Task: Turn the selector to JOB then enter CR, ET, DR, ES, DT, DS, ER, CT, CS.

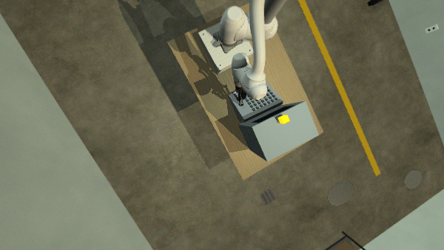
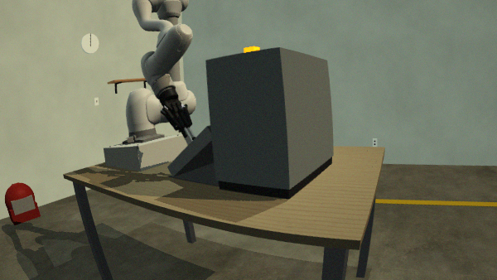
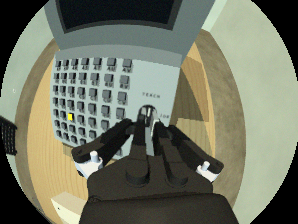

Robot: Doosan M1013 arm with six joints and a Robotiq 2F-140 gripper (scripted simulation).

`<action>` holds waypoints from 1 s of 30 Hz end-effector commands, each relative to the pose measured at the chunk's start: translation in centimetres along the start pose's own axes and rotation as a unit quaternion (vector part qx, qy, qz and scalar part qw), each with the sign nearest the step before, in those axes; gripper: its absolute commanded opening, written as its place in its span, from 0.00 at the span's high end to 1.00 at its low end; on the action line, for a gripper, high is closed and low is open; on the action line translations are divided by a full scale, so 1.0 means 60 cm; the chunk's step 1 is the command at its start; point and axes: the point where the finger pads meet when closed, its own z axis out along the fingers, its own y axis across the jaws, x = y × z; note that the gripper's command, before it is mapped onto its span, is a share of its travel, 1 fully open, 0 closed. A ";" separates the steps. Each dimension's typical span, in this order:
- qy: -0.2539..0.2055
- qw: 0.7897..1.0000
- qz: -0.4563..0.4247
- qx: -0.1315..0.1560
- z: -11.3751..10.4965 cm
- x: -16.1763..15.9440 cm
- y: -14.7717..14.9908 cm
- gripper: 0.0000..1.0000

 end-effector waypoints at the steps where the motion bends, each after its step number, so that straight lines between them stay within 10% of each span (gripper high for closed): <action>1: 0.000 1.000 0.000 0.000 0.000 0.000 0.000 1.00; 30: 0.000 0.998 0.062 0.000 0.000 0.000 0.000 1.00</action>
